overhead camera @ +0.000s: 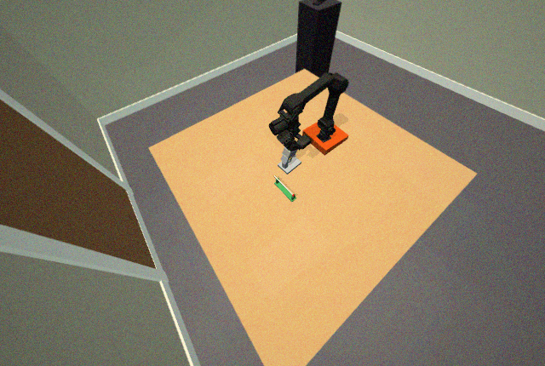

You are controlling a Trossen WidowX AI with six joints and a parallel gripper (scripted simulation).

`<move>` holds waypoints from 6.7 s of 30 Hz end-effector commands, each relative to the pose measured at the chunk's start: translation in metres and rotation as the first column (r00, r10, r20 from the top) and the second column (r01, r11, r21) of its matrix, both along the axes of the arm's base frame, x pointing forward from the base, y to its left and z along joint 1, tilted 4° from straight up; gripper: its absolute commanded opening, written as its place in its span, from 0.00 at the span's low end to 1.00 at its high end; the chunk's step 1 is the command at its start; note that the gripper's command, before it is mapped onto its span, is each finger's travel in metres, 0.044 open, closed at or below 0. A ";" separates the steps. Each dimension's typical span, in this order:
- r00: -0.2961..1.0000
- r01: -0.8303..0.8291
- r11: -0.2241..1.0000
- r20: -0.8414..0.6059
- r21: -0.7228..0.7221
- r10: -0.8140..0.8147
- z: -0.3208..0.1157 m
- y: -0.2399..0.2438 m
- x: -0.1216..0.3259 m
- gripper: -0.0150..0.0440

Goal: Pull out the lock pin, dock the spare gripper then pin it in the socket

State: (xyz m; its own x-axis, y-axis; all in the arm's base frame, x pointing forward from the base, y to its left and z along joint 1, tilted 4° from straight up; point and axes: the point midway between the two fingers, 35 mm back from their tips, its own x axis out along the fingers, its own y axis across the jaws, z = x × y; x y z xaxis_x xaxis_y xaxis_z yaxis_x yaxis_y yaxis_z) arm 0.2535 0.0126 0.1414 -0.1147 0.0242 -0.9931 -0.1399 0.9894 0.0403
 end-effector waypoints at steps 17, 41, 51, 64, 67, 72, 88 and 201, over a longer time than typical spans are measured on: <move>1.000 0.006 1.000 -0.003 0.000 -0.006 0.036 -0.003 -0.016 1.00; 0.986 0.011 1.000 0.165 0.005 -0.012 0.079 -0.003 -0.014 1.00; 0.987 0.010 1.000 0.162 0.006 -0.010 0.077 0.004 -0.014 0.91; 0.985 0.009 1.000 0.170 0.024 -0.013 0.084 0.101 -0.037 0.56; 0.985 -0.005 1.000 0.171 0.021 0.001 0.084 0.102 -0.035 0.56; 0.910 -0.382 0.922 0.148 -0.061 0.387 0.069 0.110 0.010 0.56; 0.182 -0.982 0.178 -0.067 -0.063 0.981 -0.006 0.121 0.108 0.56; 0.028 -0.999 0.026 -0.096 -0.028 0.995 -0.092 0.126 0.127 0.25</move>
